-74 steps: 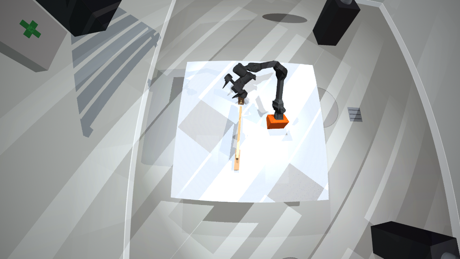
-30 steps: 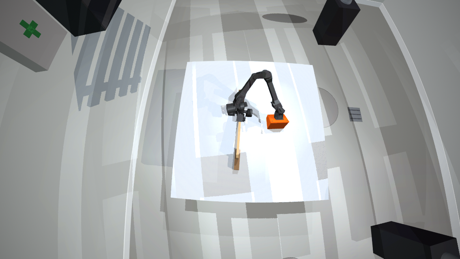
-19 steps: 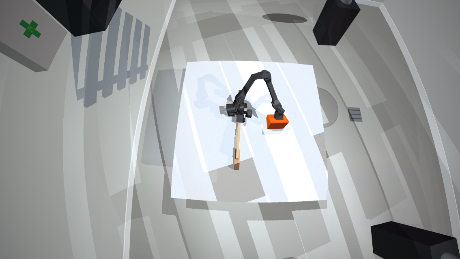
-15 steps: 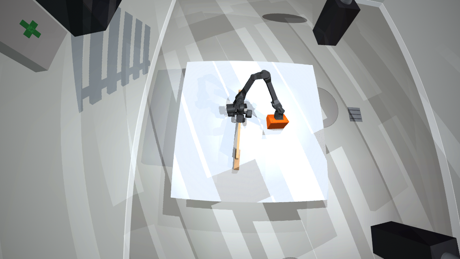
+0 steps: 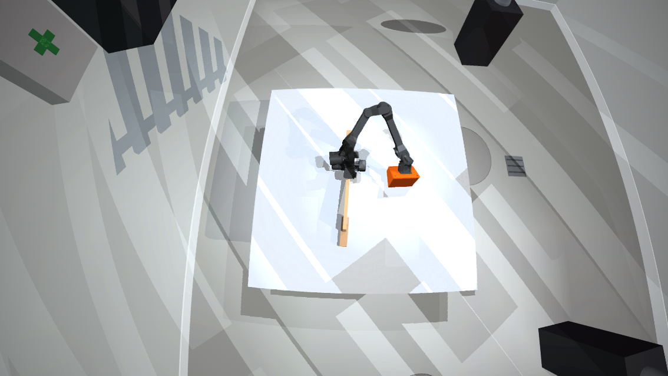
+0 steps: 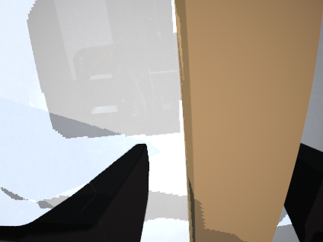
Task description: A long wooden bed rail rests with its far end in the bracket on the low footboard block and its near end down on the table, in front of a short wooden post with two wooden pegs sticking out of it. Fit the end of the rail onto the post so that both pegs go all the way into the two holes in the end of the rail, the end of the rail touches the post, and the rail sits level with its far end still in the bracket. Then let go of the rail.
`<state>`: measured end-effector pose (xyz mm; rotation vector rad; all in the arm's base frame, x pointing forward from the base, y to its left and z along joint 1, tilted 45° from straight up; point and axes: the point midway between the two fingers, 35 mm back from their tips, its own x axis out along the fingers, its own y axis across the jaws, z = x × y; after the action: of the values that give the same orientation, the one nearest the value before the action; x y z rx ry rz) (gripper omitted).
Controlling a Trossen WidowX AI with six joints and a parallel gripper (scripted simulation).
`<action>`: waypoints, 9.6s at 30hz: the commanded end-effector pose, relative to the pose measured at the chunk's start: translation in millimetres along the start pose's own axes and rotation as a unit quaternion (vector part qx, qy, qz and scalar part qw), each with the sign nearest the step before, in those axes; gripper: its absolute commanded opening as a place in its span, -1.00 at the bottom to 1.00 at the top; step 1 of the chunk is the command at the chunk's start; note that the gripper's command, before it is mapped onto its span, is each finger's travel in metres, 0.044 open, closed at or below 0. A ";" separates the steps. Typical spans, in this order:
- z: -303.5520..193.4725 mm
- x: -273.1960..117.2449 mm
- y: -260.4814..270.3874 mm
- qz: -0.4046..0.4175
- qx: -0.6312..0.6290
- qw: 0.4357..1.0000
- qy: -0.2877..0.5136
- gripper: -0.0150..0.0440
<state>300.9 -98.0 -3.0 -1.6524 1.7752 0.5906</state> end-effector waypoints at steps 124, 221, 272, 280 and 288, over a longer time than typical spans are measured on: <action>0.6 -37.4 -1.3 0.000 -0.001 1.000 0.001 -0.49; -23.3 -36.8 -1.0 0.000 -0.001 1.000 0.002 -0.49; -39.3 -36.9 -1.0 0.000 -0.001 1.000 0.002 -0.49; -41.9 -36.6 -1.0 0.000 -0.001 1.000 0.002 -0.49; -42.3 -35.7 -0.8 0.001 0.000 1.000 0.002 -0.31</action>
<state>296.0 -102.5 52.1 -1.6534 1.7776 0.5900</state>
